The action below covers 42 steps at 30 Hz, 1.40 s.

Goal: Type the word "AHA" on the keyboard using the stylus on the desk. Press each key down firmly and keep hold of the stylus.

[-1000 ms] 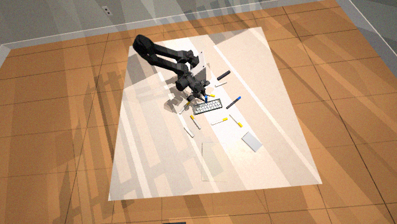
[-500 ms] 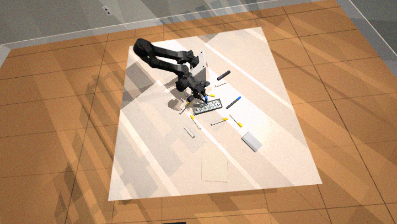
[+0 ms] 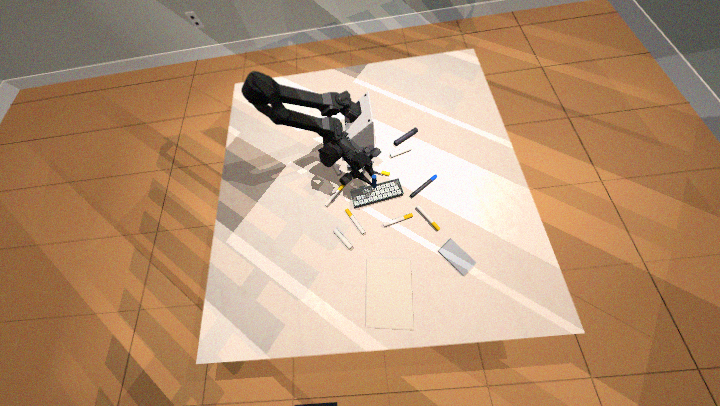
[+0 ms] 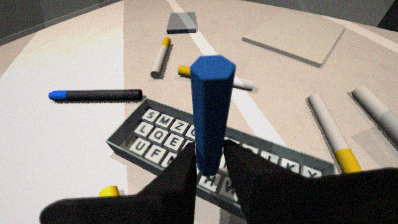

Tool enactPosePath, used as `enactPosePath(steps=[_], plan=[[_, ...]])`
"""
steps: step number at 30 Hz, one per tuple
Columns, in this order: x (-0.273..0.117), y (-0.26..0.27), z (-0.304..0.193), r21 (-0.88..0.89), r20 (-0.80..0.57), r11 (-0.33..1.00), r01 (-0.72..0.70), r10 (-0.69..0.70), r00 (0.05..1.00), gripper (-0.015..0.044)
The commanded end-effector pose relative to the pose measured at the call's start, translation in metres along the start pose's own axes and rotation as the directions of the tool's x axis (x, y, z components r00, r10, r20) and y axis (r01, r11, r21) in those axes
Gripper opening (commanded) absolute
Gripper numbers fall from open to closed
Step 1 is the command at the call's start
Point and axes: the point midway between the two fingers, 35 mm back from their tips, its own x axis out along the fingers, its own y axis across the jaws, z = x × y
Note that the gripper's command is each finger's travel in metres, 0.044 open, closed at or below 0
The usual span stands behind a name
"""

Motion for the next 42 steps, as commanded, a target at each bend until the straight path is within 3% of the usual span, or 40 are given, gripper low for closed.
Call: enactPosePath(steps=[1, 21, 27, 29, 42], plan=[[-0.001, 0.000, 0.003, -0.002, 0.003, 1.000, -0.001, 0.001, 1.000, 0.0081], [-0.016, -0.001, 0.031, -0.006, 0.011, 1.000, -0.002, 0.002, 1.000, 0.0085], [-0.016, -0.001, 0.031, -0.006, 0.011, 1.000, -0.002, 0.002, 1.000, 0.0045], [-0.016, -0.002, 0.031, -0.006, 0.010, 1.000, -0.002, 0.002, 1.000, 0.0000], [-0.033, -0.030, 0.026, 0.000, 0.005, 1.000, -0.004, 0.004, 1.000, 0.0000]])
